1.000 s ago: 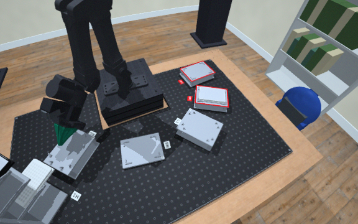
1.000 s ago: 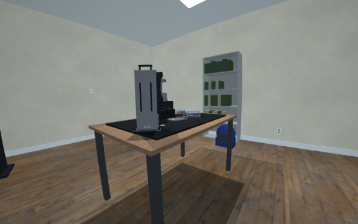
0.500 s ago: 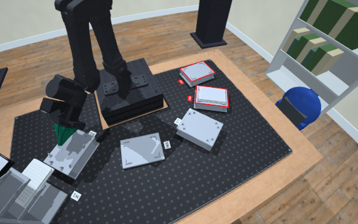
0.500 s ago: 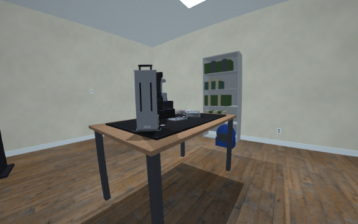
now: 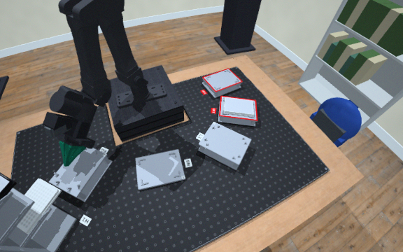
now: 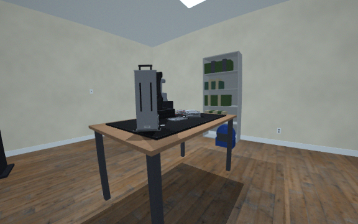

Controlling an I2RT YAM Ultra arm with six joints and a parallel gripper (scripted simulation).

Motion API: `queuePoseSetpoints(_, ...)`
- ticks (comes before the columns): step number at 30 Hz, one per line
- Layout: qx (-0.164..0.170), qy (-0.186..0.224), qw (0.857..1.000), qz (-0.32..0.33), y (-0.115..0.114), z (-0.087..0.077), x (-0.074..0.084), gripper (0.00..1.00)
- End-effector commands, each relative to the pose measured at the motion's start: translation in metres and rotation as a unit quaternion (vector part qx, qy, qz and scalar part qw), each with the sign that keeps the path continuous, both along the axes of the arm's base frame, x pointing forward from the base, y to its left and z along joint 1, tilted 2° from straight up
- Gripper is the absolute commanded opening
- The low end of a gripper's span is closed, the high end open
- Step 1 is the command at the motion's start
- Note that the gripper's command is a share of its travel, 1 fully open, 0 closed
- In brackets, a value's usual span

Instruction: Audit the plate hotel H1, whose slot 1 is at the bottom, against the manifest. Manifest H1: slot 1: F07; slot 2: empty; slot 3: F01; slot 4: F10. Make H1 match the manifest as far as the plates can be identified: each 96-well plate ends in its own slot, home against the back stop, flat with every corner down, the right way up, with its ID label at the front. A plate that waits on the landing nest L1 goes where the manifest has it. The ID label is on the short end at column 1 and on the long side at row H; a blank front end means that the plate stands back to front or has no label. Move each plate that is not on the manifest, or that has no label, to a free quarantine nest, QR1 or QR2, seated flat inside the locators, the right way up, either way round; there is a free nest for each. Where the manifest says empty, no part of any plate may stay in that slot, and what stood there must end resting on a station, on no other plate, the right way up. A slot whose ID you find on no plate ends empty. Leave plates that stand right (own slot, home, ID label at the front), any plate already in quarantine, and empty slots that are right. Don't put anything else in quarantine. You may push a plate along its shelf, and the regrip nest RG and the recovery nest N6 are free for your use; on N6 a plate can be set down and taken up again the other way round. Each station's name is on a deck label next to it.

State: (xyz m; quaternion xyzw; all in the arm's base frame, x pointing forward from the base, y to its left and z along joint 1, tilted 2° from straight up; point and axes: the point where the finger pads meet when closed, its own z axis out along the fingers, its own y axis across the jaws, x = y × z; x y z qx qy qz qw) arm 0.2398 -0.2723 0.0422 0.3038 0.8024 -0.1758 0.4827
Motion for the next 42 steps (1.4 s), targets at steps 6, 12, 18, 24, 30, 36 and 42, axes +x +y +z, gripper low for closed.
queuePoseSetpoints(6, -0.008, -0.007, 1.000, -0.001, -0.007, 0.007, 0.006, 0.00)
queuePoseSetpoints(12, -0.008, -0.007, 1.000, -0.001, -0.009, 0.007, 0.009, 0.00)
queuePoseSetpoints(18, -0.009, -0.007, 1.000, -0.001, -0.011, 0.007, 0.011, 0.00)
queuePoseSetpoints(24, -0.009, -0.007, 1.000, -0.001, -0.014, 0.007, 0.014, 0.00)
queuePoseSetpoints(30, -0.009, -0.007, 1.000, -0.001, -0.016, 0.007, 0.016, 0.00)
queuePoseSetpoints(36, -0.009, -0.007, 1.000, -0.001, -0.018, 0.008, 0.019, 0.00)
queuePoseSetpoints(42, -0.009, -0.007, 1.000, -0.001, -0.021, 0.008, 0.022, 0.00)
